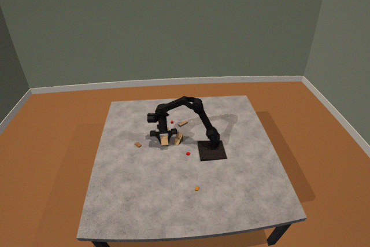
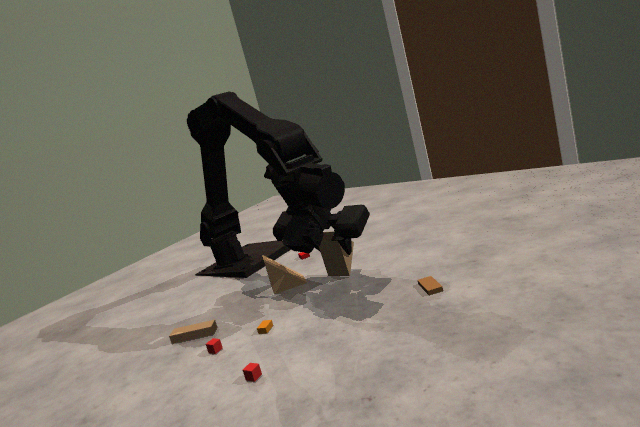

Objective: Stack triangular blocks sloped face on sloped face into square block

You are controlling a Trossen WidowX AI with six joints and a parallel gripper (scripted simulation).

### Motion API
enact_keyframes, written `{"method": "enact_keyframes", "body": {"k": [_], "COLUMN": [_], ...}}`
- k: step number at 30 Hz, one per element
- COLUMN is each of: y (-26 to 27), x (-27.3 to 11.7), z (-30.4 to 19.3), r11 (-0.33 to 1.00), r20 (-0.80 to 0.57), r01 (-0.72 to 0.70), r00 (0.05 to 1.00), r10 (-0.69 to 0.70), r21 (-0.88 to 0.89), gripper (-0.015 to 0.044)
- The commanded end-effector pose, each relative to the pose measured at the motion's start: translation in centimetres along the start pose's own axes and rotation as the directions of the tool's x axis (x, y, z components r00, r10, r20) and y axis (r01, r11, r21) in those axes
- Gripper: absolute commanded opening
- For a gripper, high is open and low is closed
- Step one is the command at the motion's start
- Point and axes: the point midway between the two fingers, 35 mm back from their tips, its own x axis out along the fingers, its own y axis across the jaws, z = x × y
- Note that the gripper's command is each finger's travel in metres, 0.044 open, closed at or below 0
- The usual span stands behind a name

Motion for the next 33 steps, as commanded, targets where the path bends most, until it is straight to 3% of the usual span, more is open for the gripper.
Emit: {"method": "enact_keyframes", "body": {"k": [1, 15, 16, 31, 33], "y": [0.1, 0.1, -0.1, -0.1, -0.1], "x": [-0.3, -0.8, -0.8, -0.8, -0.8], "z": [0.7, 3.1, 2.6, 2.6, 2.6], "r11": [1.0, 1.0, 1.0, 1.0, 1.0], "r20": [-0.099, -0.428, -0.363, -0.363, -0.363], "r01": [-0.003, -0.002, 0.005, 0.005, 0.005], "r00": [0.995, 0.904, 0.932, 0.932, 0.932], "r10": [0.003, 0.002, -0.006, -0.006, -0.006], "r21": [0.0, 0.0, -0.002, -0.002, -0.002], "gripper": [0.0, 0.0, 0.0026, 0.042, 0.044]}}
